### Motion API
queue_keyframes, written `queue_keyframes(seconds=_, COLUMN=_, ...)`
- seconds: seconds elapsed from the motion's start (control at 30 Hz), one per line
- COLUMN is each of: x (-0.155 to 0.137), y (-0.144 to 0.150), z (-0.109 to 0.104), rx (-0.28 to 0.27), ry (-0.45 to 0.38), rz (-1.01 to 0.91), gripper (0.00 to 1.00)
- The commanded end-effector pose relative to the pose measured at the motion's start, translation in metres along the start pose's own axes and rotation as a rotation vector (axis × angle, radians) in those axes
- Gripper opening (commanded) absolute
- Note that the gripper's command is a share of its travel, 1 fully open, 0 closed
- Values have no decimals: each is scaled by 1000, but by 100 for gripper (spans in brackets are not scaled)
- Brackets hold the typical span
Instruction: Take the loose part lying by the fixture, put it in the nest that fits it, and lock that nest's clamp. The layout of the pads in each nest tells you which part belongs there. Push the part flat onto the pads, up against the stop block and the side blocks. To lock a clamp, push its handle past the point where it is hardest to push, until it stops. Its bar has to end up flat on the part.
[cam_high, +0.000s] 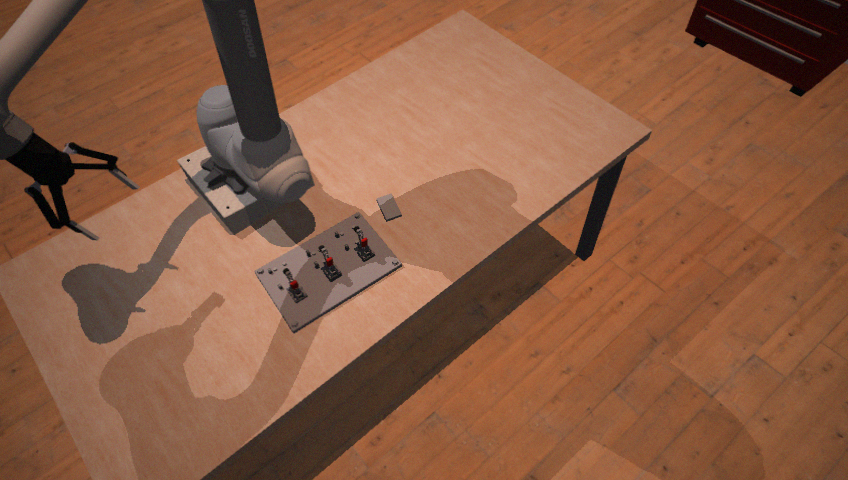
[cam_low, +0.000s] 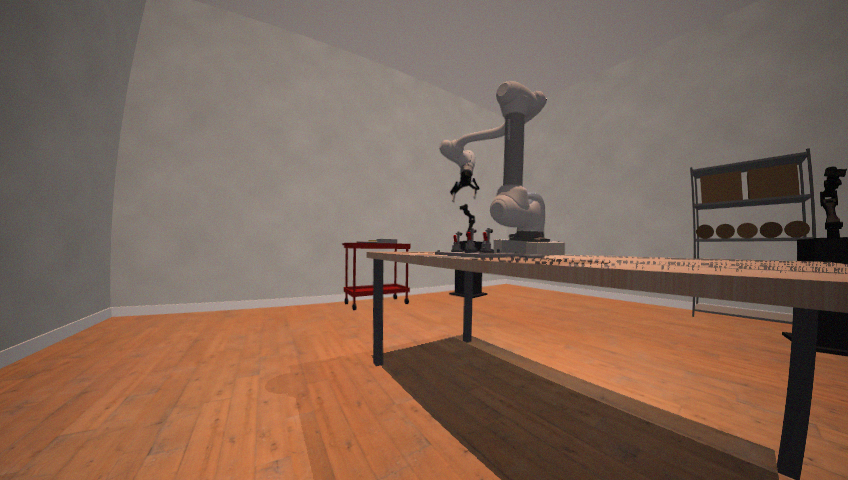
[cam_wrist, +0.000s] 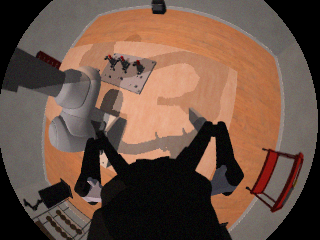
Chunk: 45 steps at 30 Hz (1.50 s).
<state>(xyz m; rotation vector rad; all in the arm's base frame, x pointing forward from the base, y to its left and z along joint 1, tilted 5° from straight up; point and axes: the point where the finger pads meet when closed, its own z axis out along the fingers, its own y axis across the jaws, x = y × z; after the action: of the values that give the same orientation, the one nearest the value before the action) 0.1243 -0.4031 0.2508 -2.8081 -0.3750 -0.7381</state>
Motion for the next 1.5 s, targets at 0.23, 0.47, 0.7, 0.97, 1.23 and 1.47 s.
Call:
queue_keyframes(seconds=0.23, x=0, y=0, z=0, rx=0, ry=0, rz=0, gripper=100)
queue_keyframes(seconds=0.47, x=0, y=0, z=0, rx=0, ry=0, rz=0, gripper=100)
queue_keyframes(seconds=0.7, x=5, y=-1, z=7, rx=8, ry=-13, rz=16, gripper=100)
queue_keyframes(seconds=0.97, x=44, y=-10, z=64, rx=47, ry=-137, rz=151, gripper=100)
queue_keyframes(seconds=1.23, x=80, y=-28, z=116, rx=36, ry=-257, rz=266, gripper=100)
queue_keyframes(seconds=1.47, x=107, y=-47, z=157, rx=-5, ry=-341, rz=347, gripper=100)
